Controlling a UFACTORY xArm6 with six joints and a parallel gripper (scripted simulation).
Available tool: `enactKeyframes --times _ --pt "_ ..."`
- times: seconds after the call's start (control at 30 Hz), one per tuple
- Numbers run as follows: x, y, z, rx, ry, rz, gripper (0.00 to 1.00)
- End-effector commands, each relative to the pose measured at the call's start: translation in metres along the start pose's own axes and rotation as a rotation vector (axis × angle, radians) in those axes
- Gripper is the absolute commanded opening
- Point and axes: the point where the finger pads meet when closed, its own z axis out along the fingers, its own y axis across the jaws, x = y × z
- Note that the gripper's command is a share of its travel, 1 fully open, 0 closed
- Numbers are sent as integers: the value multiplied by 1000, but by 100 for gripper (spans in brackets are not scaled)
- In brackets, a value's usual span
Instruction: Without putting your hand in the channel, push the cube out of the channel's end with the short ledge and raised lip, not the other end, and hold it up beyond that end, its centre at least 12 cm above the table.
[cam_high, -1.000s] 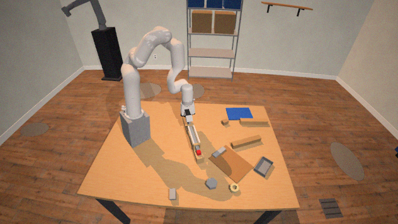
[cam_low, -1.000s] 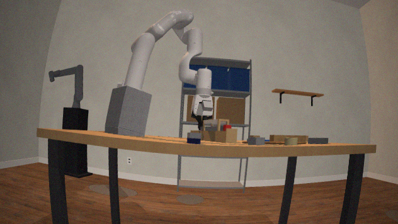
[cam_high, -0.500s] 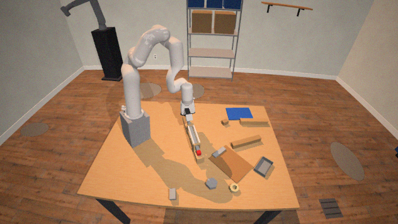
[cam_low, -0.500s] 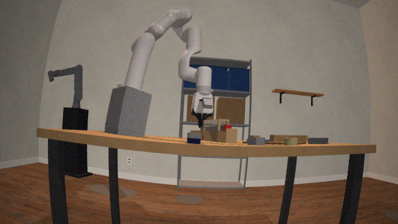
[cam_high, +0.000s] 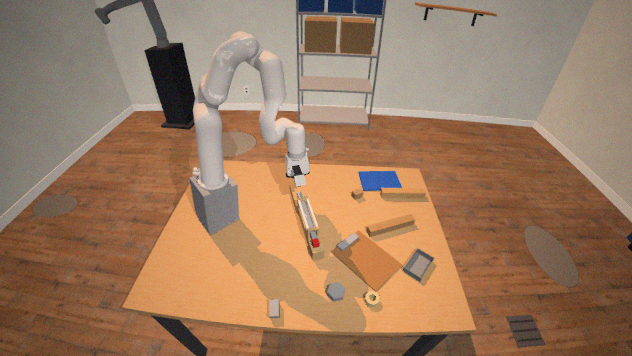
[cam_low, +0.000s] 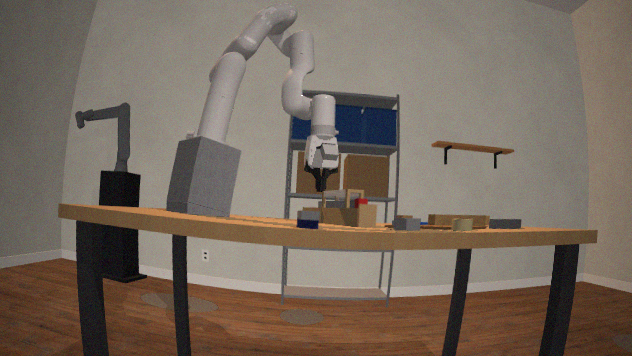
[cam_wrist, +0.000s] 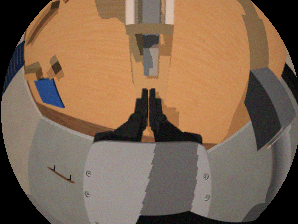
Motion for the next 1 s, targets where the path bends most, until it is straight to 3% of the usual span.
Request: enactKeyframes --times 0.0,0.8,0.9,0.97 --pt "0 -2 -14 -22 10 1 0" --pt "0 -2 -24 -22 10 1 0" --pt "19 -10 -23 -24 11 2 0" --pt "55 -22 -22 -27 12 2 0"
